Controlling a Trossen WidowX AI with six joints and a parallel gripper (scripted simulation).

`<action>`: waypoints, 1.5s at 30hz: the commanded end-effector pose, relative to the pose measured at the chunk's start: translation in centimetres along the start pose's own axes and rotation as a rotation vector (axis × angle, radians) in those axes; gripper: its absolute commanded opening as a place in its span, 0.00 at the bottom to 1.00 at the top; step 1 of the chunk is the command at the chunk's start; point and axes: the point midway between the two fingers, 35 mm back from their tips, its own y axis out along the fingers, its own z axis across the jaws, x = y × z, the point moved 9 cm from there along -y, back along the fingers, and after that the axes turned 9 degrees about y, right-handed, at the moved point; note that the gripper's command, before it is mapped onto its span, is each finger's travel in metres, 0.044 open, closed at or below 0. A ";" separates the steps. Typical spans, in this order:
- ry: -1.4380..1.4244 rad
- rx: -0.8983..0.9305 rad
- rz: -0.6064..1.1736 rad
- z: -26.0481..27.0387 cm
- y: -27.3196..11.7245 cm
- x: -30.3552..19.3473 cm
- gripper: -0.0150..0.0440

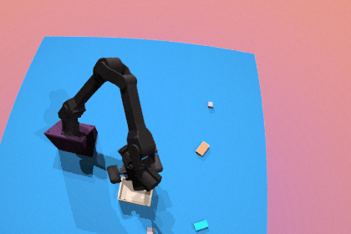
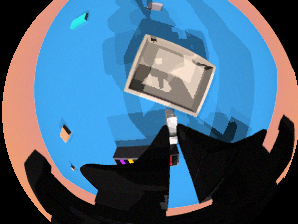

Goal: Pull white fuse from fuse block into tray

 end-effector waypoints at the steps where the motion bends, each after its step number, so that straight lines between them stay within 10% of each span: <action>1: -0.007 0.000 -0.004 -0.4 0.0 2.2 0.25; 41: -0.009 0.002 0.001 -1.5 4.4 5.3 0.25; 45: -0.017 -0.001 -0.004 -1.3 4.0 5.3 0.43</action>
